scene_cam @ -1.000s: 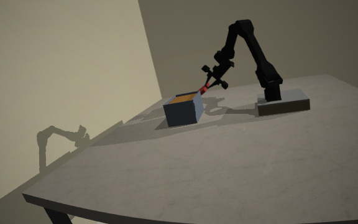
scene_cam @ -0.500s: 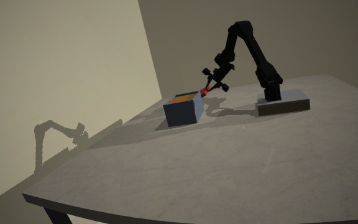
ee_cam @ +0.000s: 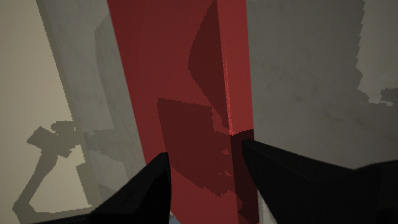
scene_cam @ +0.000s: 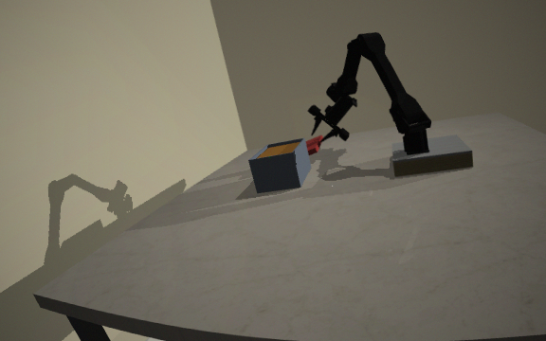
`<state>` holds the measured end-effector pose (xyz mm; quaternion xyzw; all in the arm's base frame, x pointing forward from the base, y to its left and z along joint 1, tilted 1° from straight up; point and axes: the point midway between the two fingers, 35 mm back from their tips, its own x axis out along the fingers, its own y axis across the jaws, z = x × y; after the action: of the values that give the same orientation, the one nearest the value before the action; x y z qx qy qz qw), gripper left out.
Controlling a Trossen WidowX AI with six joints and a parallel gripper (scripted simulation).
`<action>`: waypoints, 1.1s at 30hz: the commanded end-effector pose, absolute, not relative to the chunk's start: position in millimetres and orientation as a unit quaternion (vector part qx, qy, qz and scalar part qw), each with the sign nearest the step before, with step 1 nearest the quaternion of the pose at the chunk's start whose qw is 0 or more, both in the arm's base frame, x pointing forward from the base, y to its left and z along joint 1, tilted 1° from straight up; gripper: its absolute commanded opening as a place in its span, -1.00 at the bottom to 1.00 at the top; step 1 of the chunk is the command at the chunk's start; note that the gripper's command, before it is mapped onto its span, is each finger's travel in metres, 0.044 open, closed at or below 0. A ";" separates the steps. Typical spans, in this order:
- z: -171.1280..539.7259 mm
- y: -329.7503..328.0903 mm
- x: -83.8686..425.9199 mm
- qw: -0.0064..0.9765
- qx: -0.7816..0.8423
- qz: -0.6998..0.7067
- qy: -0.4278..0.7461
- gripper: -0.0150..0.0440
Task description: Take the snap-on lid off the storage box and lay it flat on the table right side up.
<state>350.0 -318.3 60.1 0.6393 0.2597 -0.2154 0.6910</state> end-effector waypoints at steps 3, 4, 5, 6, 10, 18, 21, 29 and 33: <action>60.9 -318.9 349.2 0.692 0.639 -0.215 0.260 0.53; 60.6 -318.9 347.4 0.692 0.639 -0.215 0.260 0.62; 60.4 -319.1 345.4 0.692 0.639 -0.215 0.260 0.71; 60.3 -319.2 343.4 0.692 0.639 -0.215 0.260 0.80; 60.1 -319.9 335.3 0.691 0.639 -0.216 0.260 1.00; 59.6 -321.3 319.3 0.691 0.638 -0.216 0.260 1.00; 59.4 -321.9 313.2 0.691 0.638 -0.216 0.261 1.00; 59.0 -323.3 297.2 0.691 0.638 -0.217 0.261 1.00; 58.8 -324.0 289.1 0.691 0.638 -0.217 0.261 1.00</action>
<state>294.5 -324.2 57.5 0.6385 0.2616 -0.2184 0.6900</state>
